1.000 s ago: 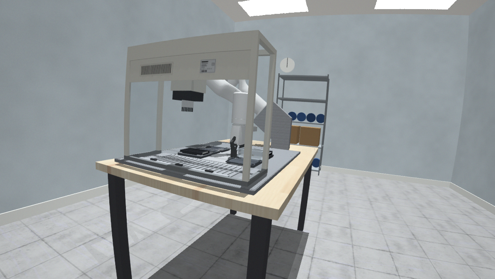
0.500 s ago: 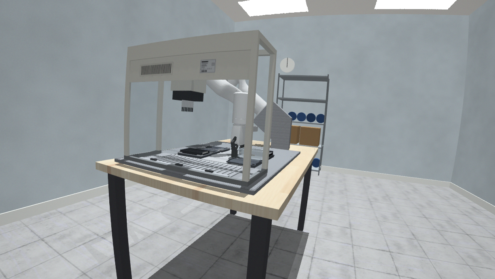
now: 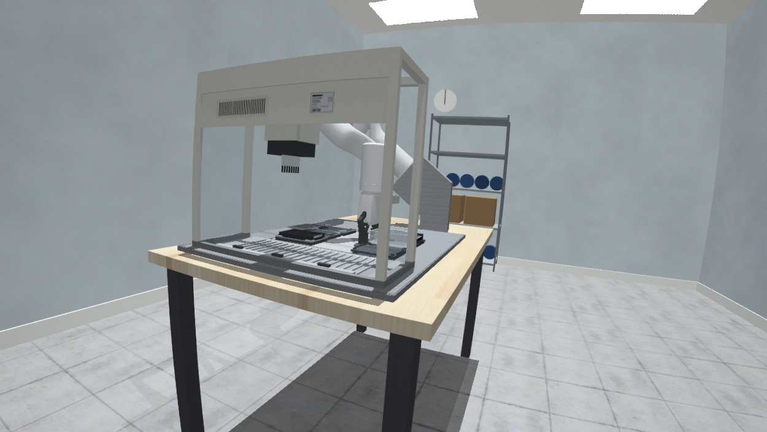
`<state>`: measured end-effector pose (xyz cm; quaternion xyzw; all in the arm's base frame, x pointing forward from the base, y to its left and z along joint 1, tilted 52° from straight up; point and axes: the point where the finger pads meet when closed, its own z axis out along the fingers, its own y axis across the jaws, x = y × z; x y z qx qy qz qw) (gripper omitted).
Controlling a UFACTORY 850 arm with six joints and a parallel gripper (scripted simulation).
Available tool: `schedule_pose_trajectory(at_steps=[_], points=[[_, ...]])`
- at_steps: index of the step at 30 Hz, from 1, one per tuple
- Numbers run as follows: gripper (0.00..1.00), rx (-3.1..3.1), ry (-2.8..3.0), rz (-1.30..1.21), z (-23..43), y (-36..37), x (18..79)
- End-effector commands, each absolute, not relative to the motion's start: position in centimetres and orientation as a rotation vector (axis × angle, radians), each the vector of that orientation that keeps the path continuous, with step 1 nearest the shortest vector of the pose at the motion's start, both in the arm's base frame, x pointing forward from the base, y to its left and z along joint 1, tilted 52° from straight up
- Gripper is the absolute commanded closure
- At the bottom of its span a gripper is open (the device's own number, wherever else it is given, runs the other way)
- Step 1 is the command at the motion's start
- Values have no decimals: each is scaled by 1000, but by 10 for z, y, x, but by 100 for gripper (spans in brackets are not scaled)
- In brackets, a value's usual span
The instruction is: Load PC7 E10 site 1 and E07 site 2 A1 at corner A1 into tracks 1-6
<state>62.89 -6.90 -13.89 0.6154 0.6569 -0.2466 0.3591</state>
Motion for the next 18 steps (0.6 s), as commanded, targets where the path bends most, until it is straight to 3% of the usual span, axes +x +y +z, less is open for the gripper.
schedule_pose_trajectory(at_steps=[1, 18], points=[[0, 1587, 1693, -635, -136, -70, 629], [0, 1586, 1693, -635, -131, -74, 629]])
